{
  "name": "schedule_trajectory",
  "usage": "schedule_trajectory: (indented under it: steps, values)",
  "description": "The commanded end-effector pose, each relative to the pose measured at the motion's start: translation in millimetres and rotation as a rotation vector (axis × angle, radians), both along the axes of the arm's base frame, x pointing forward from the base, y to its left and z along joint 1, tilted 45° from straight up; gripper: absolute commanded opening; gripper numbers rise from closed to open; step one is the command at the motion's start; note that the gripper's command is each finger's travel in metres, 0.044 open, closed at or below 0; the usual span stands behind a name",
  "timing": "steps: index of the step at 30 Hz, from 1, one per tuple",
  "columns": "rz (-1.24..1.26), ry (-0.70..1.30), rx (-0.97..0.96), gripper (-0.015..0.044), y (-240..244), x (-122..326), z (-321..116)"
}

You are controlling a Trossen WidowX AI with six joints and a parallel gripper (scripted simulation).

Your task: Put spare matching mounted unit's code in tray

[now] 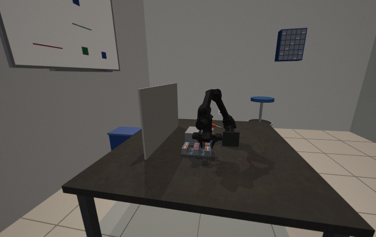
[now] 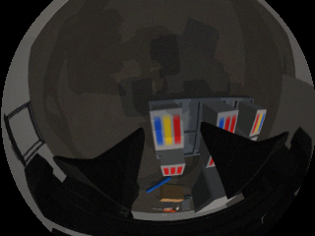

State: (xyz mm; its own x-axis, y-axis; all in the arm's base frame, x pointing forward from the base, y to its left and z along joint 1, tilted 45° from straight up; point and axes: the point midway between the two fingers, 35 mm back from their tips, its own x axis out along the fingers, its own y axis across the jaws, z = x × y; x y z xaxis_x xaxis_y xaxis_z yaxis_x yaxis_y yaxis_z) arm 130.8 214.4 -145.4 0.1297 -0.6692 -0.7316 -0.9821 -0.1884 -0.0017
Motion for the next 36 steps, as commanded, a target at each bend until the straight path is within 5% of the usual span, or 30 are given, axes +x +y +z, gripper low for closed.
schedule_trajectory:
  steps: [1, 36]
  values:
    - [0.005, 0.005, -0.014, 0.0300, -9, 0, -5]
    - [0.004, 0.004, -0.016, 0.0300, -33, 2, -25]
